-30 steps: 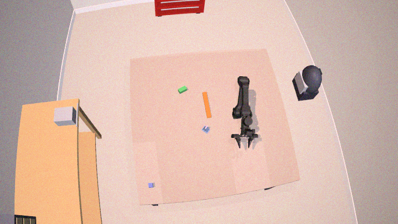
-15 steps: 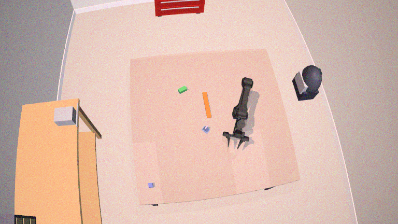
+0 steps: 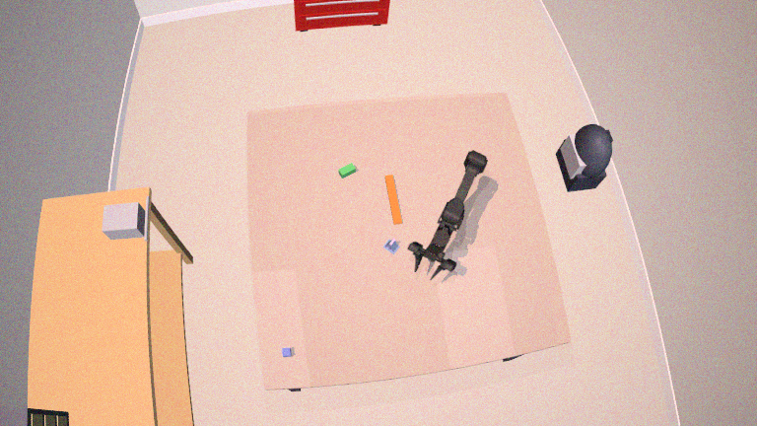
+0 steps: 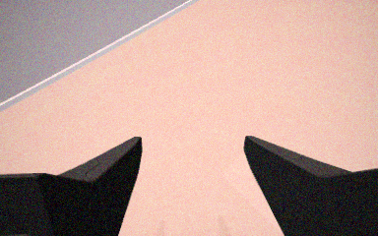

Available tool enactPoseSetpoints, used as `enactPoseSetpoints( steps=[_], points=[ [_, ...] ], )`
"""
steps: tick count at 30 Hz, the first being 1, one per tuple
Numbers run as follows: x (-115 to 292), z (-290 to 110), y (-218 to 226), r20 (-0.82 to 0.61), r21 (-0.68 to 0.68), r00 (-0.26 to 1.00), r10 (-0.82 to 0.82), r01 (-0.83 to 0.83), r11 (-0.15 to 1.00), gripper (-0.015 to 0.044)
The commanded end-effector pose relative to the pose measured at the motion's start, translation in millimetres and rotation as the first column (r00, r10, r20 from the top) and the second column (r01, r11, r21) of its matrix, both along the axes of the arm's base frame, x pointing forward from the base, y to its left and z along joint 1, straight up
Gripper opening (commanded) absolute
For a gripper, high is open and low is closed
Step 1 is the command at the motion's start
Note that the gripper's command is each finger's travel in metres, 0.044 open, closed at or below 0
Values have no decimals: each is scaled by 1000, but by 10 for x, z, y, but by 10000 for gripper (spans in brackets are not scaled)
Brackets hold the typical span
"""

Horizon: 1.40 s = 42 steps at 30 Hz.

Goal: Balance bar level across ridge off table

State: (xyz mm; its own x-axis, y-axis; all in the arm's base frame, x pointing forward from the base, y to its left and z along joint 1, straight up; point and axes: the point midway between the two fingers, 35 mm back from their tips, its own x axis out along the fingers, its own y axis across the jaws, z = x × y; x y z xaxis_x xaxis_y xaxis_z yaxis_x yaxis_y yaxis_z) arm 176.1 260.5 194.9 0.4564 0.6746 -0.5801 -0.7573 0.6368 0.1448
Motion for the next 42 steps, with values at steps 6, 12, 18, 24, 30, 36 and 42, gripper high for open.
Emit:
enactPoseSetpoints(
  steps=[6,12,18,24,30,36,42],
  points=[
    [339,-139,-298,-130,-39,968,-213,210,977,315],
    [515,-214,-511,-202,-66,918,-342,335,940,315],
    [665,-285,-740,-269,-98,844,-464,455,885,315],
    [789,-352,-981,-330,-134,749,-575,566,814,315],
    [888,-420,-1236,-380,-177,636,-672,663,728,315],
    [958,-485,-1498,-422,-224,508,-751,744,629,315],
    [1000,-541,-1759,-460,-272,362,-811,812,517,315]
  ],
)
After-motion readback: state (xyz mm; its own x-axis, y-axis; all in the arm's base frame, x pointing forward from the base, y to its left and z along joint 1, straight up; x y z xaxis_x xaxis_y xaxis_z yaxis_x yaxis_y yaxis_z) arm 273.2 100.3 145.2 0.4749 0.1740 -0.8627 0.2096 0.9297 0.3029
